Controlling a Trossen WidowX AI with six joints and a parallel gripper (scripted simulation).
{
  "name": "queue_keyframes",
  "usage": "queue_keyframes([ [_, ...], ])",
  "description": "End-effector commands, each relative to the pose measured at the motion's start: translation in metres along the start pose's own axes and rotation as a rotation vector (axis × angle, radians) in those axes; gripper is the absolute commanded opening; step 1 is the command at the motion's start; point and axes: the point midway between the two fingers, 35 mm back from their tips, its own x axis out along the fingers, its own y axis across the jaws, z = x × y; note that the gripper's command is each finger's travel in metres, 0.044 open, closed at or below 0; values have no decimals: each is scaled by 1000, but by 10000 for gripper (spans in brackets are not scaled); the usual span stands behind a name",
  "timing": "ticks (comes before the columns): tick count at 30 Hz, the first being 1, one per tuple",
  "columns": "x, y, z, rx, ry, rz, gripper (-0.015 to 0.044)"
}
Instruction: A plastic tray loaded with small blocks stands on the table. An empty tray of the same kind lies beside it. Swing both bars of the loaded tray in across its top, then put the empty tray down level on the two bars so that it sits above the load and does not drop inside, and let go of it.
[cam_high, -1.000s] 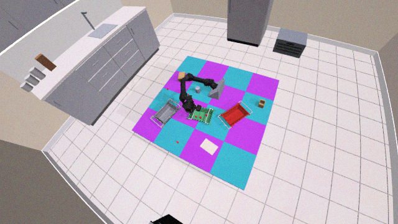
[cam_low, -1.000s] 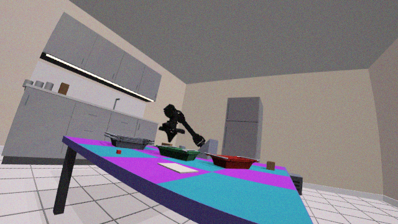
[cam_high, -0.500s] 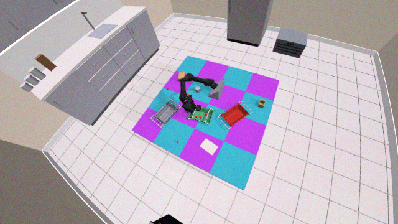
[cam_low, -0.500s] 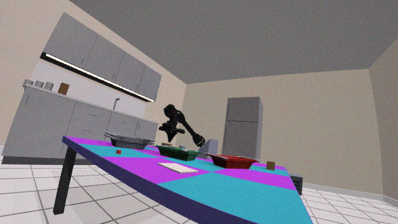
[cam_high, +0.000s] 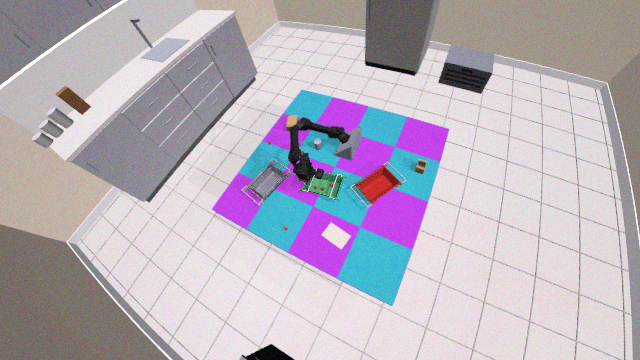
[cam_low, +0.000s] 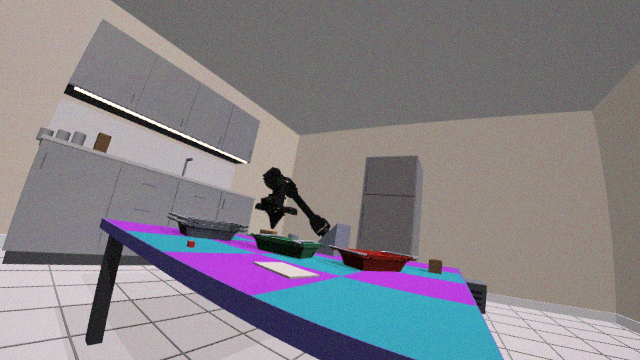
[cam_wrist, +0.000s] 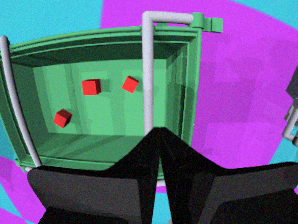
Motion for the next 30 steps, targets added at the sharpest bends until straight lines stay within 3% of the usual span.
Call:
queue_keyframes([
  [1, 0, 0, 0, 0, 0, 0, 0],
  [27, 0, 0, 0, 0, 0, 0, 0],
  [30, 0, 0, 0, 0, 0, 0, 79],
])
